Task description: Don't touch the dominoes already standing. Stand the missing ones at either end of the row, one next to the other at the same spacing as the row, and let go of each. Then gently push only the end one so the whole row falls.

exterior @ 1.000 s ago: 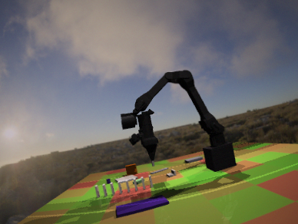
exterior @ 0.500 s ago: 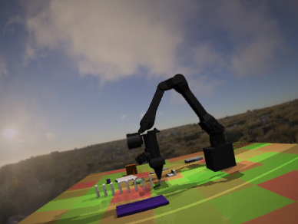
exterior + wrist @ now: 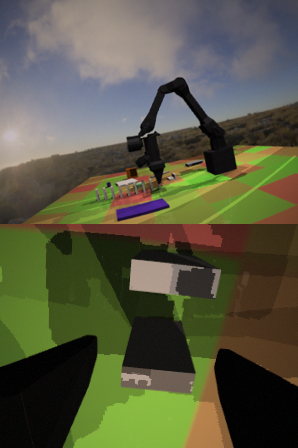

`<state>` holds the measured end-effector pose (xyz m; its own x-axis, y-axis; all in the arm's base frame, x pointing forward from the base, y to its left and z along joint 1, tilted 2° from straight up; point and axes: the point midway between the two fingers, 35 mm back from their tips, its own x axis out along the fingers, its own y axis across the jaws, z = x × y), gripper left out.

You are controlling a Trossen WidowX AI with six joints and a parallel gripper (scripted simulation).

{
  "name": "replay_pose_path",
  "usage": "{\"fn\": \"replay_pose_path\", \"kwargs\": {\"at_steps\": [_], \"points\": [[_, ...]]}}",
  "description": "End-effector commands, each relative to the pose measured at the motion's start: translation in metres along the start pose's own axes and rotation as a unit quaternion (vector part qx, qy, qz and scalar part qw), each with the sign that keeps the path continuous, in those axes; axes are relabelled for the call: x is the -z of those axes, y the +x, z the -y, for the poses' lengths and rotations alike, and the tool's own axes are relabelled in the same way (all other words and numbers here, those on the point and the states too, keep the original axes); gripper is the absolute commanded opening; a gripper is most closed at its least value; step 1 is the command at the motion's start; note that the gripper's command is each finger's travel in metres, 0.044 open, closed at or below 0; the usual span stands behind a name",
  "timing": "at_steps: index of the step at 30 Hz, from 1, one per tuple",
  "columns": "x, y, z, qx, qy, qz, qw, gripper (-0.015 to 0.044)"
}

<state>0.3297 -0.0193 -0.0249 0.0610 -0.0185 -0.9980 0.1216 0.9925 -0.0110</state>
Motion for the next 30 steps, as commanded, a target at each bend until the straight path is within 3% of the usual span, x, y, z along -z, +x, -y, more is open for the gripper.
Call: {"fn": "replay_pose_path", "kwargs": {"at_steps": [1,5,9,16,23,30], "points": [[0.0,0.0,0.001,0.002,0.0,0.001,1.0,0.0343],[0.0,0.0,0.001,0.002,0.0,0.001,1.0,0.044],[-0.003,-0.011,0.0,0.002,0.0,0.001,1.0,0.044],[-0.001,-0.127,-0.001,0.0,0.0,0.0,1.0,0.044],[-0.001,-0.13,-0.001,0.0,0.0,0.0,1.0,0.044],[0.032,-0.084,0.053,0.004,-0.029,-0.001,1.0,0.0256]]}}
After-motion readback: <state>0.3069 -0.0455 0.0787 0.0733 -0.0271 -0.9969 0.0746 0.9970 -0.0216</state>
